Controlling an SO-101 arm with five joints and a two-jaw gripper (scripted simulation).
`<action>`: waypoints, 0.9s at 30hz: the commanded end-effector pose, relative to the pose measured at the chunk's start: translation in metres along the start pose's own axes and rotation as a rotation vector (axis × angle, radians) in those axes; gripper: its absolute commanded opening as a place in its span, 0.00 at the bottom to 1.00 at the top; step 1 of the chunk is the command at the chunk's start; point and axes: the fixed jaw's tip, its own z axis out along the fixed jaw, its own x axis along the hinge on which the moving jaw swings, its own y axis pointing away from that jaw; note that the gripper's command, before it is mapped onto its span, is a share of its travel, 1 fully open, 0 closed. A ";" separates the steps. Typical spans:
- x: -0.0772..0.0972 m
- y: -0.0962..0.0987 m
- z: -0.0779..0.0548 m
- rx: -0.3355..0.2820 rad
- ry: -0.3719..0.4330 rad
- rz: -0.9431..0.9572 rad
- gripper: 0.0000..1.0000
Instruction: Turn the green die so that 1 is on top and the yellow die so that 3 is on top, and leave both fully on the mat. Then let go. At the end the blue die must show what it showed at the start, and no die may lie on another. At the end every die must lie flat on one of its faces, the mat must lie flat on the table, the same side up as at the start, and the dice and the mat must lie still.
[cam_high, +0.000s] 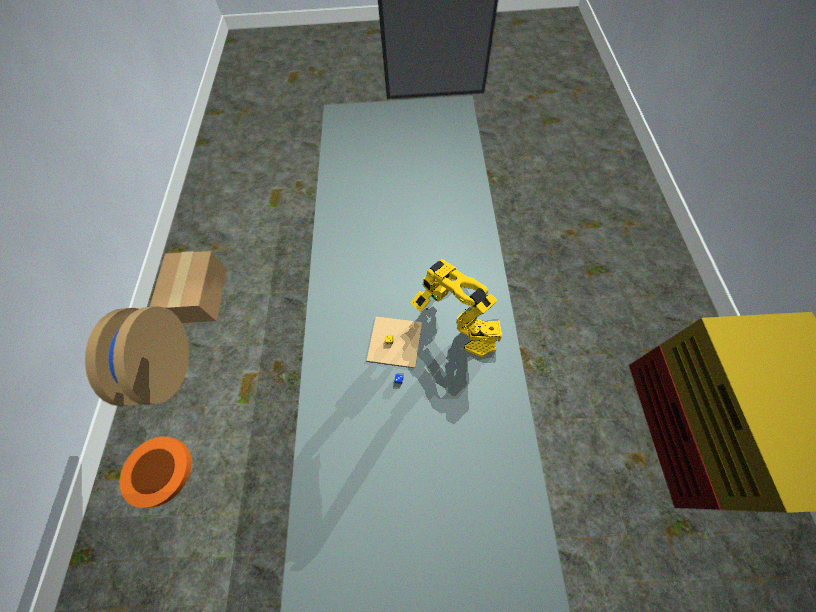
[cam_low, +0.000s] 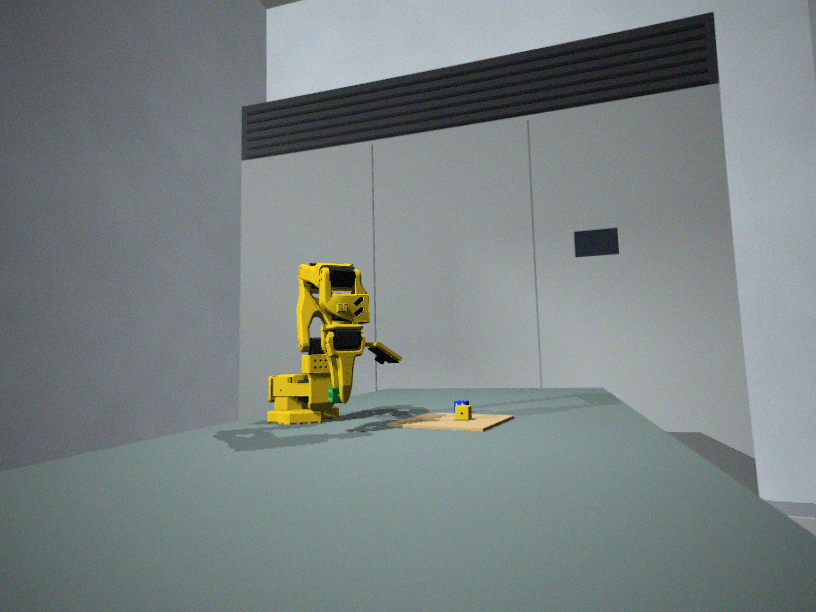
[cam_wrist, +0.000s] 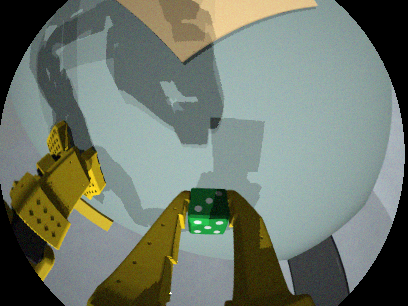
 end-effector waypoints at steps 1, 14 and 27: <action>0.001 -0.004 -0.002 0.037 -0.001 0.013 0.00; 0.001 -0.004 0.002 0.037 -0.001 0.013 0.00; 0.001 -0.004 0.008 0.037 -0.001 0.013 0.00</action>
